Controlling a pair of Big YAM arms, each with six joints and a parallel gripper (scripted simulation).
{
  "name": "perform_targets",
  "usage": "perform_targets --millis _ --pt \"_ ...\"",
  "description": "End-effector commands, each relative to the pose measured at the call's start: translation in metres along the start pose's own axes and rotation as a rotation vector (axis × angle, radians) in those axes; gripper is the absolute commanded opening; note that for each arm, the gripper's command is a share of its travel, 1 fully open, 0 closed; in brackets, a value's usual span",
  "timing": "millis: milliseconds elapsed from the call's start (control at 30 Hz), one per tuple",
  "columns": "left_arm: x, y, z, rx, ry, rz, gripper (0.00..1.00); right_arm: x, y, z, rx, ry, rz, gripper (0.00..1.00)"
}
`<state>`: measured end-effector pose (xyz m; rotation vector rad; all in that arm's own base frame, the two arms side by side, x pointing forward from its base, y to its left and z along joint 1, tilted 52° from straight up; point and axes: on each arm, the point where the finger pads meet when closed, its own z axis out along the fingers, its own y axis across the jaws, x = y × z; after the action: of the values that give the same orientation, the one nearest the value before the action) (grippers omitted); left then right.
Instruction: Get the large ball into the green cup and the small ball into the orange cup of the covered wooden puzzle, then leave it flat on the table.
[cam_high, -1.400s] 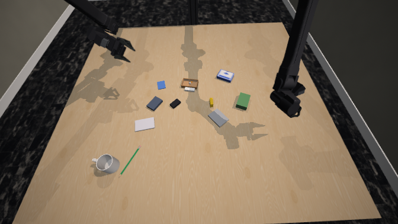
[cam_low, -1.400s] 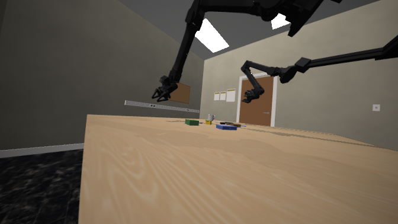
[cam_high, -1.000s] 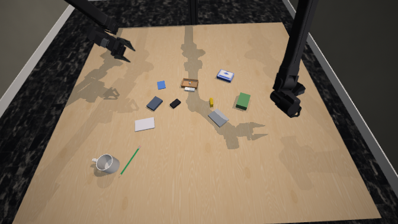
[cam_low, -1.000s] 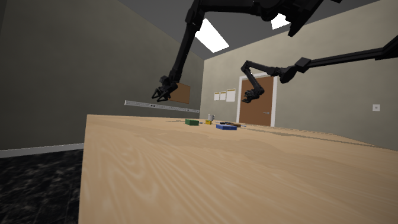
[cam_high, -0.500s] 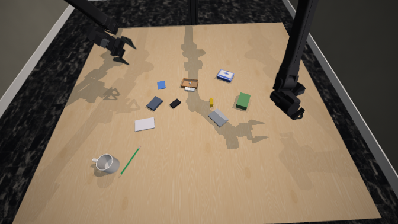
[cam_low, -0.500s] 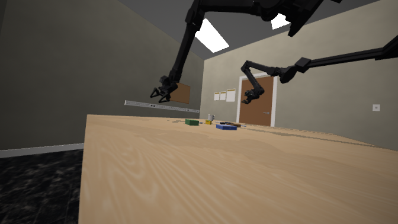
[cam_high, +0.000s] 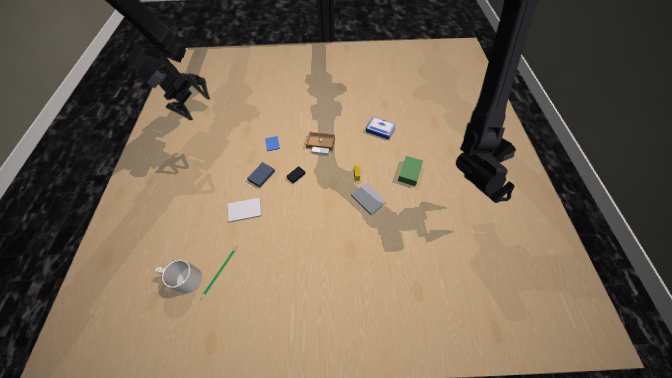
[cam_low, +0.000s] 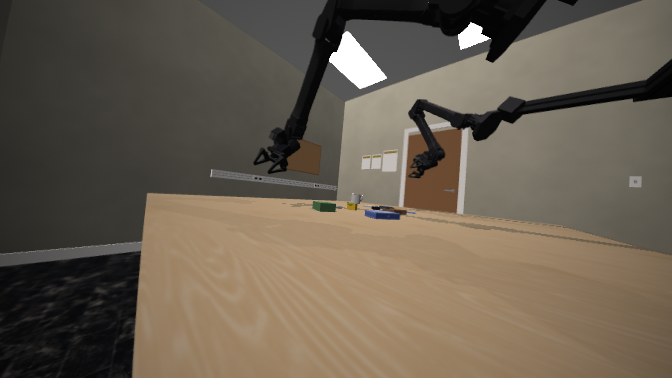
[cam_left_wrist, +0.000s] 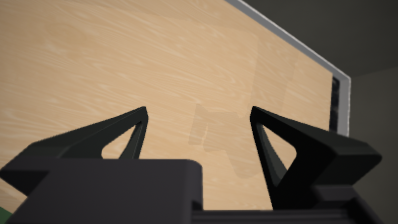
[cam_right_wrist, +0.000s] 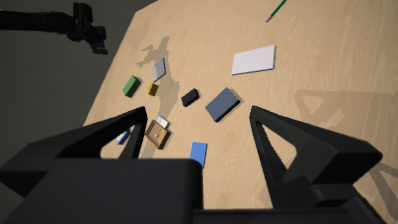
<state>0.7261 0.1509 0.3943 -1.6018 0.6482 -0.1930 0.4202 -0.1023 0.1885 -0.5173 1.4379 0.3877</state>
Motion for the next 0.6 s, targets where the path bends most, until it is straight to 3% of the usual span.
perform_targets --millis 0,200,267,400,567 --pt "-0.004 -0.016 -0.004 0.016 0.002 -0.026 1.0 -0.022 -0.038 -0.018 0.106 0.002 -0.02 1.0" --pt "-0.004 -0.016 -0.004 0.016 0.002 -0.026 1.0 -0.062 -0.111 -0.067 0.372 0.005 -0.046 1.0" --pt "-0.004 -0.016 -0.004 0.016 0.002 -0.026 1.0 -0.062 -0.111 -0.067 0.372 0.005 -0.046 1.0" --pt "-0.004 -0.016 -0.004 0.016 0.002 -0.026 1.0 -0.097 -0.159 -0.116 0.578 0.007 -0.067 1.0" --pt "-0.004 -0.016 -0.004 0.016 0.002 -0.026 1.0 -0.151 -0.204 -0.194 0.857 0.01 -0.098 1.0"
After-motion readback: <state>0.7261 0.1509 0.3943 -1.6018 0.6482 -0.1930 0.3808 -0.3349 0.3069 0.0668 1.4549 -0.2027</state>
